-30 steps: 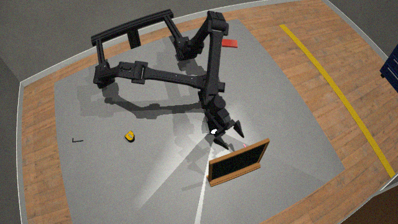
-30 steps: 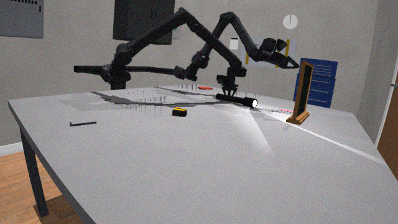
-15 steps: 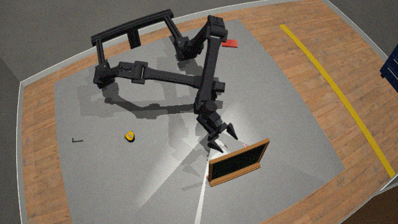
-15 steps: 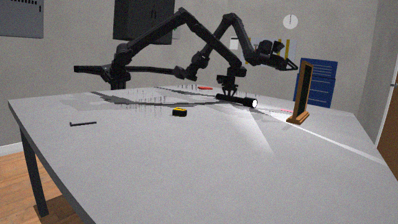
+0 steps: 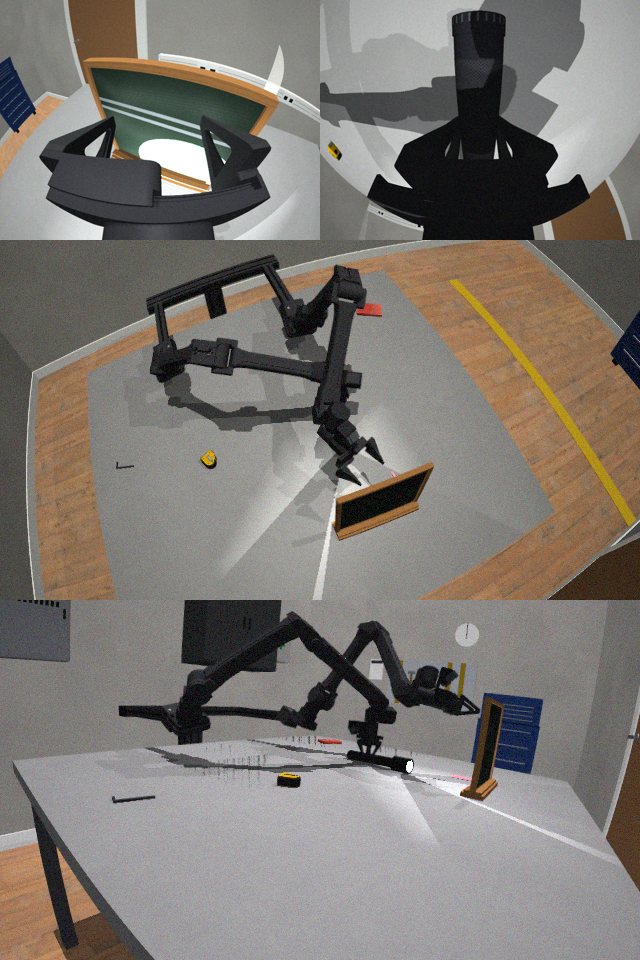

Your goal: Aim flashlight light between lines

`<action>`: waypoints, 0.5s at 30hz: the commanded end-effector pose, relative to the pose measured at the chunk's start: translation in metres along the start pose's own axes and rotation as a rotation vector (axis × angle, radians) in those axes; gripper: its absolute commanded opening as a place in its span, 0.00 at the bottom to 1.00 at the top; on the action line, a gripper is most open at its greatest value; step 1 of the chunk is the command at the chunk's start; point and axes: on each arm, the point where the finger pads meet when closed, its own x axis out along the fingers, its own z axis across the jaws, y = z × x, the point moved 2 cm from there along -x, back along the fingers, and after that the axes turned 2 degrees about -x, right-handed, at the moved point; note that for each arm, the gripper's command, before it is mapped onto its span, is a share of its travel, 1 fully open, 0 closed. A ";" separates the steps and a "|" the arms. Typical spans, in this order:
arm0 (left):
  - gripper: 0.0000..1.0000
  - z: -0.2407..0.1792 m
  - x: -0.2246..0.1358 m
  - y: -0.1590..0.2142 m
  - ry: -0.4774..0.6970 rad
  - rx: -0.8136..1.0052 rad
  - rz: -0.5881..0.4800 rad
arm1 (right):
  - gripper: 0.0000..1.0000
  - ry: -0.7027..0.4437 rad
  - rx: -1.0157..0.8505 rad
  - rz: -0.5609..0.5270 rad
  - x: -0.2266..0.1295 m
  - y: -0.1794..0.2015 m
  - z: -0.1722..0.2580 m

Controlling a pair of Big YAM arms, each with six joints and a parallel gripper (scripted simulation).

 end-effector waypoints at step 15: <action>1.00 0.004 -0.005 -0.027 -0.003 -0.046 -0.032 | 0.29 0.000 0.022 0.009 0.003 0.024 0.000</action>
